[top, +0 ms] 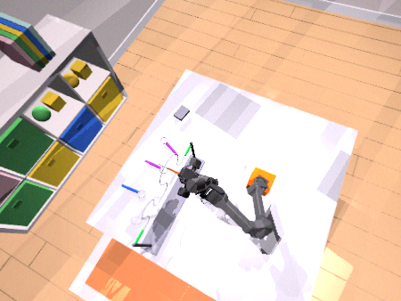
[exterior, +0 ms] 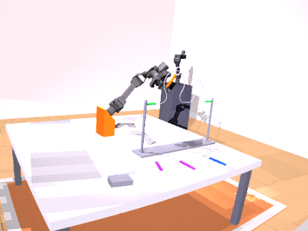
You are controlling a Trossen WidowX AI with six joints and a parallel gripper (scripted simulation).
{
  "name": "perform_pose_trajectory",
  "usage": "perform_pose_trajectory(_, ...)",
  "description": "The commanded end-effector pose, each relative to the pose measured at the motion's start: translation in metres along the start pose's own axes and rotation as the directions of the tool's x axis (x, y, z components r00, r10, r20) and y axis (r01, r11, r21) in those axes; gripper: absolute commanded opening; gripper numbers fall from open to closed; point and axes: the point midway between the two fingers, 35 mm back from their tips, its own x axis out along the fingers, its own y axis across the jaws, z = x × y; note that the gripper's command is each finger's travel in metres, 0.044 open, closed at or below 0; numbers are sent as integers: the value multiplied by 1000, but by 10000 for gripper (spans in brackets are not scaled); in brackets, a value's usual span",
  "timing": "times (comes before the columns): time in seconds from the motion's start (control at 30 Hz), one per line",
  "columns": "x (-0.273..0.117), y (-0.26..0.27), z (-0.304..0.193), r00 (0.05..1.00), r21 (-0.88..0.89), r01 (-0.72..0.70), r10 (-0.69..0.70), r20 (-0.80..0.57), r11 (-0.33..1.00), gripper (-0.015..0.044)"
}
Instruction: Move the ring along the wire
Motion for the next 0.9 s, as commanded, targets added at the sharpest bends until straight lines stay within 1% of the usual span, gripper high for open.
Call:
perform_pose_trajectory(0.0, -1, 4, 0, 999, 53, -33, 33, 8, 998, -150)
perform_pose_trajectory(0.87, -1, 17, 2, 982, 324, -189, 175, 74, 927, -150)
